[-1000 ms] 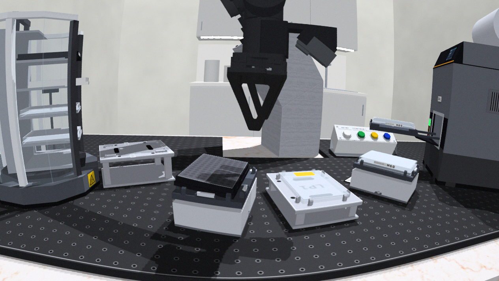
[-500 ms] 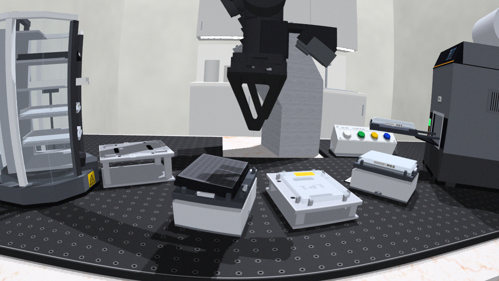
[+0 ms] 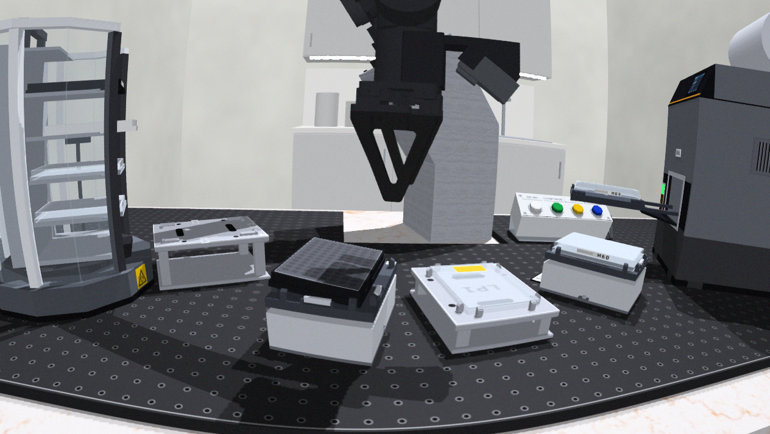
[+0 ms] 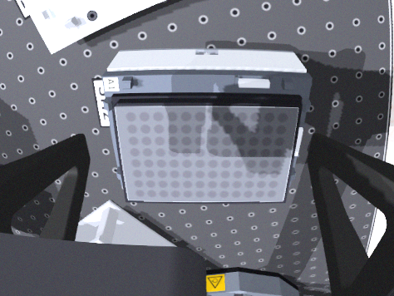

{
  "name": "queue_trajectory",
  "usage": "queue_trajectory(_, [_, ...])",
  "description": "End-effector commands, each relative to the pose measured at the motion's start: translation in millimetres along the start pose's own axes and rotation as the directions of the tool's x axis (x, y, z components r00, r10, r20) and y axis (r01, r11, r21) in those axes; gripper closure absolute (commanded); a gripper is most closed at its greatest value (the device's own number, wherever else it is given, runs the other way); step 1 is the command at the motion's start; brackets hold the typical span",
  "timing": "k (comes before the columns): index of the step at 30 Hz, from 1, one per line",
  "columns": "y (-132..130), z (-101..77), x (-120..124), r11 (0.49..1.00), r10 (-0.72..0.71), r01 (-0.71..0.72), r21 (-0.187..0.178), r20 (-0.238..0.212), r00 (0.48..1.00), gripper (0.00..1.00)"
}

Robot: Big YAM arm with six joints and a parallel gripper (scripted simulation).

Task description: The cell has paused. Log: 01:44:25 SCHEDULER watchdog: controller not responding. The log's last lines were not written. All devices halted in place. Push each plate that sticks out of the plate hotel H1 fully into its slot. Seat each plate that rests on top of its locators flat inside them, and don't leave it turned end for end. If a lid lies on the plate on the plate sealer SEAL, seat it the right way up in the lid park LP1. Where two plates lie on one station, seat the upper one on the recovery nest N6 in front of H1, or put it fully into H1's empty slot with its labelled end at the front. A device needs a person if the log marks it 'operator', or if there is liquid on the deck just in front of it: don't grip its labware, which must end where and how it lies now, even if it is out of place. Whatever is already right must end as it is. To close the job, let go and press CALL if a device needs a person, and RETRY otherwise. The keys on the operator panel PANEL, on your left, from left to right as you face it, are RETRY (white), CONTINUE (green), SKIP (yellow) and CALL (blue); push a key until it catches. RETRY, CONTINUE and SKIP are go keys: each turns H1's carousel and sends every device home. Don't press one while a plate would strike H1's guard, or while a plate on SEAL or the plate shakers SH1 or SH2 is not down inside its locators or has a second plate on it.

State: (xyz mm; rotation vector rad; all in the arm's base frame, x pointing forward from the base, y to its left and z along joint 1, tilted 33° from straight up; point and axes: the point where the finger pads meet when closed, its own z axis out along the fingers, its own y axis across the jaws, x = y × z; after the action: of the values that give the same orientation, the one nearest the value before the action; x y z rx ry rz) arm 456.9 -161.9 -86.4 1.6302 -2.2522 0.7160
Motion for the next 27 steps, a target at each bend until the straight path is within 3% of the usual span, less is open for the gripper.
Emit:
queue_trajectory(1, [-24.6,-19.7,2.7,0.999,0.000,-0.001,0.047,0.010,1.000,0.00])
queue_trajectory(15, [-9.6,-56.0,-1.6,1.000,0.000,-0.001,0.031,0.007,1.000,0.00])
queue_trajectory(18, [-5.2,-52.7,-4.5,1.000,-0.008,0.008,0.018,0.005,1.000,0.00])
queue_trajectory(19, [-9.8,-61.4,-1.6,0.999,0.001,-0.001,0.032,0.008,1.000,0.00])
queue_trajectory(27, [-18.4,-86.2,-1.2,0.999,0.010,-0.010,0.046,0.011,1.000,0.00])
